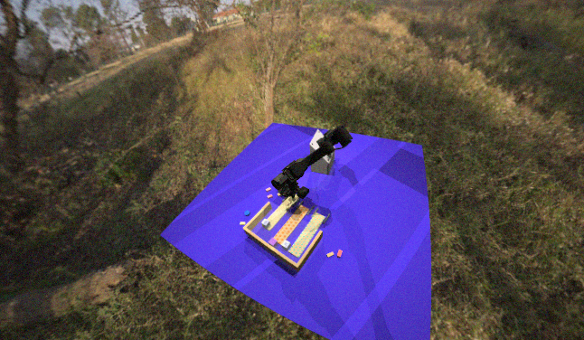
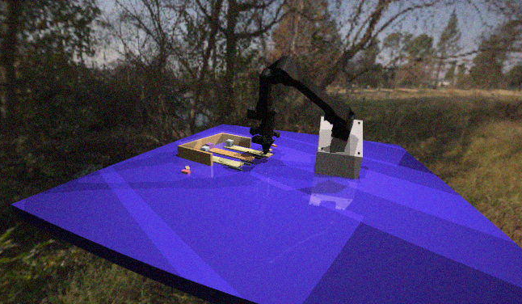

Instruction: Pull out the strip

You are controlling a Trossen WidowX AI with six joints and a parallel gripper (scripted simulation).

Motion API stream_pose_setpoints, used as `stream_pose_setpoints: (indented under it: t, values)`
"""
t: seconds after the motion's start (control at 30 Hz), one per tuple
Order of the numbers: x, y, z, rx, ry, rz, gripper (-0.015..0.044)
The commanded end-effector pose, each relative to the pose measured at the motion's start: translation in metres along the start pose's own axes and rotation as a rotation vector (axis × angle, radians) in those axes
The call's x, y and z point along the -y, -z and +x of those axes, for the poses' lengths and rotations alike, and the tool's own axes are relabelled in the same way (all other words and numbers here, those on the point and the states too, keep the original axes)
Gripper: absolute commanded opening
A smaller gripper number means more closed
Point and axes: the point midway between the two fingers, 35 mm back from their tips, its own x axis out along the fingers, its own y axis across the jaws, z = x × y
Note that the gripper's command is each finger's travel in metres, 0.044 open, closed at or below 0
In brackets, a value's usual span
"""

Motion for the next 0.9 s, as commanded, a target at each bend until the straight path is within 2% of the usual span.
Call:
stream_pose_setpoints:
  t: [0.0,0.87]
  values:
    - [0.000,0.015,0.004,-0.025,0.003,0.011,0.0000]
    - [0.001,0.053,0.004,-0.027,0.003,0.012,0.0000]
